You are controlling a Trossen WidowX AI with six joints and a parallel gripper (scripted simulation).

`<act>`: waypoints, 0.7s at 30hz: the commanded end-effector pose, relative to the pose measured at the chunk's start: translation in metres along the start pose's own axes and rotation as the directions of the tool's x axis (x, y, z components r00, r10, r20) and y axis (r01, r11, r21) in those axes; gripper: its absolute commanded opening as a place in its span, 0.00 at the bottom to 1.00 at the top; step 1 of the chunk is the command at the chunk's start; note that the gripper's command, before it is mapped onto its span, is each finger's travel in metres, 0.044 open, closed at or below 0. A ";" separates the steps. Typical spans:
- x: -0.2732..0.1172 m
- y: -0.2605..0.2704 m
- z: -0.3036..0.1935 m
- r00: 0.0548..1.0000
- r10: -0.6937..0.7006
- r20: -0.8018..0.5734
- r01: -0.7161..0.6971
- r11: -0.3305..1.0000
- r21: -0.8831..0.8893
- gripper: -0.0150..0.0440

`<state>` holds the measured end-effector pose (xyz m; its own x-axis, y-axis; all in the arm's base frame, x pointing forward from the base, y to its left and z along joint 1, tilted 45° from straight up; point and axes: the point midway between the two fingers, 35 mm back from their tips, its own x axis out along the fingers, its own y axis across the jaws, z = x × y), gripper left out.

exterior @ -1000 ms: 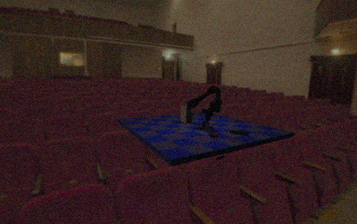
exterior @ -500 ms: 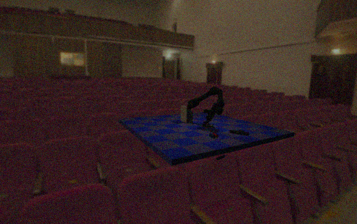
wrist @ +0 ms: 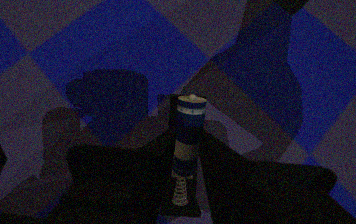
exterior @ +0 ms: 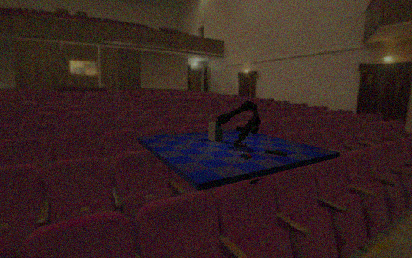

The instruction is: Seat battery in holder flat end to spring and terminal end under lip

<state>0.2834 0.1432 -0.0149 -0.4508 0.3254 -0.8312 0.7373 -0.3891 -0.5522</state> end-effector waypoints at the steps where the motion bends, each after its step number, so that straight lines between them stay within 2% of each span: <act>1: -0.003 0.001 -0.004 1.000 0.006 0.001 -0.006 1.000 0.000 0.38; 21: -0.007 0.002 -0.013 1.000 -0.011 0.002 0.011 1.000 0.000 0.38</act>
<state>0.2885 0.1477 -0.0124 -0.4742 0.3146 -0.8223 0.7247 -0.3909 -0.5675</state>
